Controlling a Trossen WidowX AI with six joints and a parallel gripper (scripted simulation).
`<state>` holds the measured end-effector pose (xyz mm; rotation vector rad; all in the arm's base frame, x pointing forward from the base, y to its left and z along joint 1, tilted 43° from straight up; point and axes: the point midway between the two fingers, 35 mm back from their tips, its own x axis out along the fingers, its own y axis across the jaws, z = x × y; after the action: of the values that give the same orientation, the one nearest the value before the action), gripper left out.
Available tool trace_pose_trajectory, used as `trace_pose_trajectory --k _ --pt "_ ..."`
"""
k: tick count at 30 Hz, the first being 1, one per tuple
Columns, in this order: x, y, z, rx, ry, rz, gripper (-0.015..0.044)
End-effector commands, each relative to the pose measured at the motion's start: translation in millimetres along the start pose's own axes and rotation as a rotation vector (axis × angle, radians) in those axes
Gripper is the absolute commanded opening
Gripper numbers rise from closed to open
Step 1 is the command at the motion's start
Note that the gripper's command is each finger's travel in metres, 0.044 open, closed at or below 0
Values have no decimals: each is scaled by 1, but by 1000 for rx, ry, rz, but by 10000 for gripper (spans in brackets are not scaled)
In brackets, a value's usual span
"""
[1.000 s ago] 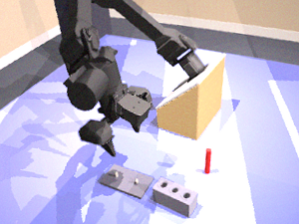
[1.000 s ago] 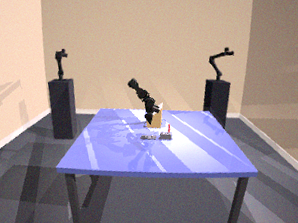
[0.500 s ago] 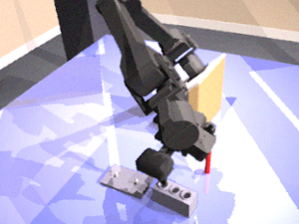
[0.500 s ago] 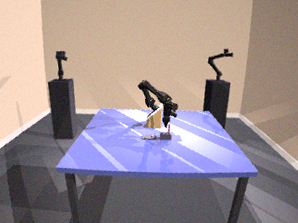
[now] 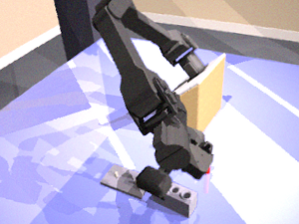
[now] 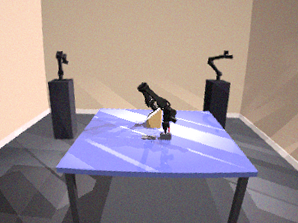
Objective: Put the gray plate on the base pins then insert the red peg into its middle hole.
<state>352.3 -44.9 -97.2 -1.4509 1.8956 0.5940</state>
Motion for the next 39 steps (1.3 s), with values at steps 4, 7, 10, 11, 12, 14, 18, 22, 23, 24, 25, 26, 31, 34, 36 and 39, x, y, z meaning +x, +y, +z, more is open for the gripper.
trace_pose_trajectory --k 4,7,10,11,12,14,18,22,23,24,25,26,31,34,36,39 --pt "11 1 1 -7 6 -1 440" --pt "16 1 1 -7 6 -1 440" --pt "21 1 1 -7 6 -1 440" --pt "23 0 1 -7 6 -1 440" --pt "24 0 1 -7 6 -1 440" --pt "28 0 1 -7 6 -1 440" --pt "34 0 1 -7 7 -1 440" --pt "41 1 1 -7 7 -1 440" --pt "42 1 1 -7 7 -1 440" --pt "44 1 1 -7 7 -1 440" --pt "45 1 1 -7 8 -1 440" --pt "47 1 1 -7 8 -1 440" --pt "55 1 1 -7 9 -1 440" --pt "59 2 0 -7 9 -1 440" --pt "60 2 0 -7 9 -1 440" --pt "60 2 0 -7 9 -1 361"
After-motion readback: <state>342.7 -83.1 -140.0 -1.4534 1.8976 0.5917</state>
